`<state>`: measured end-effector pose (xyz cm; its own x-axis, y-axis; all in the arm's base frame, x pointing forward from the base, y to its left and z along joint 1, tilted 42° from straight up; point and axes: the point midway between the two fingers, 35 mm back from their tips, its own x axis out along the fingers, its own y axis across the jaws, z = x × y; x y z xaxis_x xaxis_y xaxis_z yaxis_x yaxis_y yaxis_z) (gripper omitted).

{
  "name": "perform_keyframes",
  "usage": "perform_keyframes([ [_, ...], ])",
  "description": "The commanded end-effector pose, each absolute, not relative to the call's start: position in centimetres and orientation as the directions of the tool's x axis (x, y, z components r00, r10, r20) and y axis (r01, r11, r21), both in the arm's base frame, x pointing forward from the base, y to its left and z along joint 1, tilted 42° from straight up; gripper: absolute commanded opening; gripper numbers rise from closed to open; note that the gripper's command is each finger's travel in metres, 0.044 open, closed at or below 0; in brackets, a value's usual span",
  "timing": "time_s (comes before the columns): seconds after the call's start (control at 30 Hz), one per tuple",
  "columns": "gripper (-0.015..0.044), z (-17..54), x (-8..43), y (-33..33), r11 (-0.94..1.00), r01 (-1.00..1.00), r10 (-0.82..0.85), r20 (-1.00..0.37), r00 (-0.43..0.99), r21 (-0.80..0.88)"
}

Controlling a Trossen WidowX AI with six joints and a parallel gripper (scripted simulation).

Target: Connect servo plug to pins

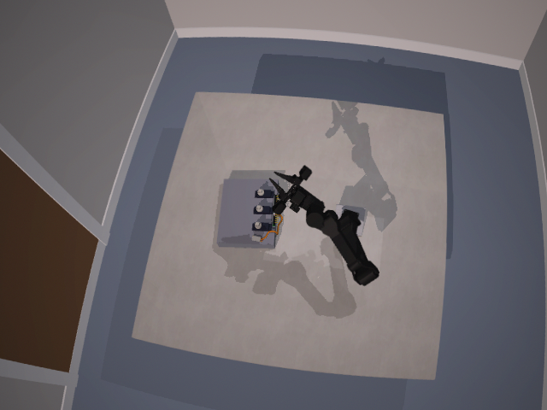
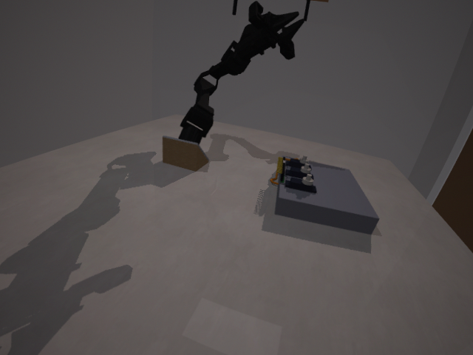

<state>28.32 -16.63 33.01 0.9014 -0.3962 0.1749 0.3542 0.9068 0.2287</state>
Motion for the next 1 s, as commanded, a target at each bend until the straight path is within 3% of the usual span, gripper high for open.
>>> perform_keyframes([
  [0.0,0.0115,33.5,28.9,-14.8,0.926,0.322,-0.357,0.175,0.918,0.199],
  [0.97,0.0115,32.3,32.0,0.3,1.0,-0.017,0.017,0.024,1.0,-0.002],
])
